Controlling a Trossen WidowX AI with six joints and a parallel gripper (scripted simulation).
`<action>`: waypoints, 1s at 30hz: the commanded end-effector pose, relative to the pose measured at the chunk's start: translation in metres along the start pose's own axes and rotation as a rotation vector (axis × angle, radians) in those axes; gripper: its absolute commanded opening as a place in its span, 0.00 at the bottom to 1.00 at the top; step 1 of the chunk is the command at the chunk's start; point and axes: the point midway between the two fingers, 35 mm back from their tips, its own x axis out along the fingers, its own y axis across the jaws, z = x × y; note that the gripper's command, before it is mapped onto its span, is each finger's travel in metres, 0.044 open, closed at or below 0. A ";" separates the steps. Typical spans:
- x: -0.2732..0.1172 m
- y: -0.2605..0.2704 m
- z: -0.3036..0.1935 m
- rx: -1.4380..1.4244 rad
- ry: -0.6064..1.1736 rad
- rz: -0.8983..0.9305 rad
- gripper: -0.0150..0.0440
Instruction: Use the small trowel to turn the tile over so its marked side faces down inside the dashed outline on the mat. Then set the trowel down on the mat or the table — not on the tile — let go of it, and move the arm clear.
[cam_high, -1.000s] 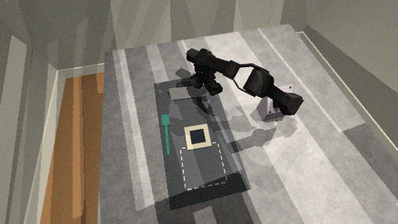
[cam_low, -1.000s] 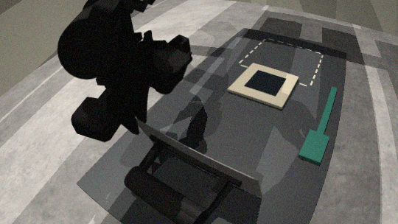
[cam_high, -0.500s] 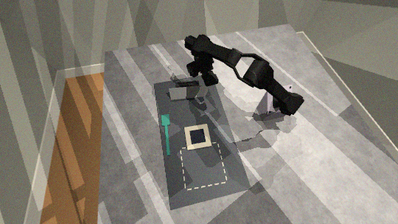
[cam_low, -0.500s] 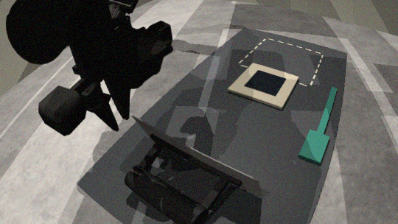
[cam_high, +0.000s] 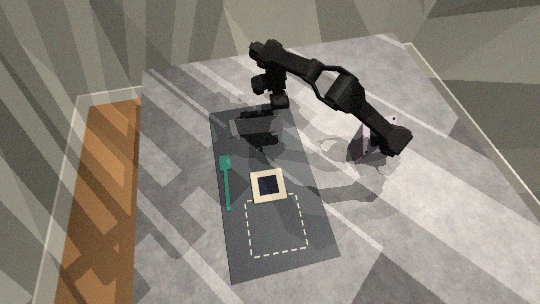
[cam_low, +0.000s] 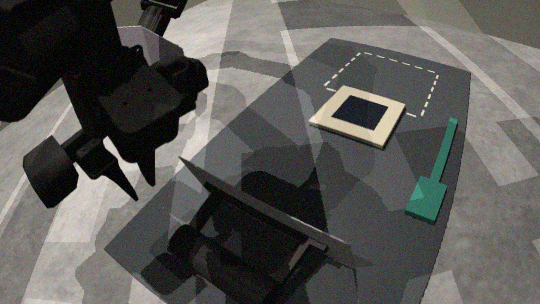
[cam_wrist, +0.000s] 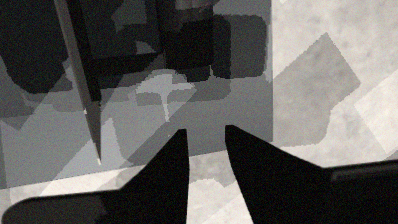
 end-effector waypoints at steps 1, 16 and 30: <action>0.003 0.005 0.000 0.008 0.000 0.004 0.42; 0.014 0.027 0.001 0.008 0.000 0.006 0.42; 0.018 0.046 0.001 0.008 0.001 0.008 0.42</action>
